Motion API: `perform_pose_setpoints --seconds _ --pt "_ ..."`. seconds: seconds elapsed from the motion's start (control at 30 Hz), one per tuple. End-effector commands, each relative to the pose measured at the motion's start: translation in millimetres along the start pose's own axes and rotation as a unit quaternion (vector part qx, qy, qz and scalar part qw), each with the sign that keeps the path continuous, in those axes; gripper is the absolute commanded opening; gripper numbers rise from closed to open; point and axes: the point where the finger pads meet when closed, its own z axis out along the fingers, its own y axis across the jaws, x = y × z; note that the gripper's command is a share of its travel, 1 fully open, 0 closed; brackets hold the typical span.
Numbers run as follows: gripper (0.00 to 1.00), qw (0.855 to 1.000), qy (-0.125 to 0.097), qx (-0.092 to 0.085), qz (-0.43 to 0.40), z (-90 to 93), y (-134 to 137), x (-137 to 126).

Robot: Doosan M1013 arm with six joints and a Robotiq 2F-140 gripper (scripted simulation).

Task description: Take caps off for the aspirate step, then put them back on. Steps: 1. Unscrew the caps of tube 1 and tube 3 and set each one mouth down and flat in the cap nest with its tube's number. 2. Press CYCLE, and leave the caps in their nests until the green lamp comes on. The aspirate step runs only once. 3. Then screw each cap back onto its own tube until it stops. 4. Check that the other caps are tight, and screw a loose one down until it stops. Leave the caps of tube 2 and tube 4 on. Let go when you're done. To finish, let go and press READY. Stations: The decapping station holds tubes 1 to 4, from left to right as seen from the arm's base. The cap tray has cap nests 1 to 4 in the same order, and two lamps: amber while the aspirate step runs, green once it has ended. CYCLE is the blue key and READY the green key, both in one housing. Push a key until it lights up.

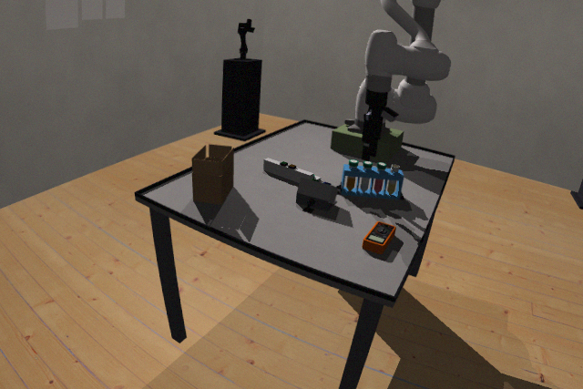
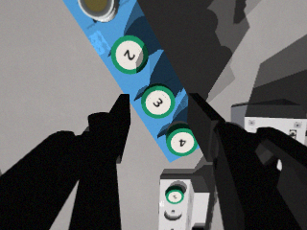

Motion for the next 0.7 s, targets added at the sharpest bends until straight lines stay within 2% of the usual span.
perform_pose_setpoints --seconds 0.0,0.13,0.67 --pt "0.41 1.0 0.0 -0.001 0.0 7.3 0 0" --pt "0.41 1.0 0.0 -0.001 0.0 18.8 1 0" --pt "0.41 1.0 0.0 -0.001 0.0 23.8 1 0"
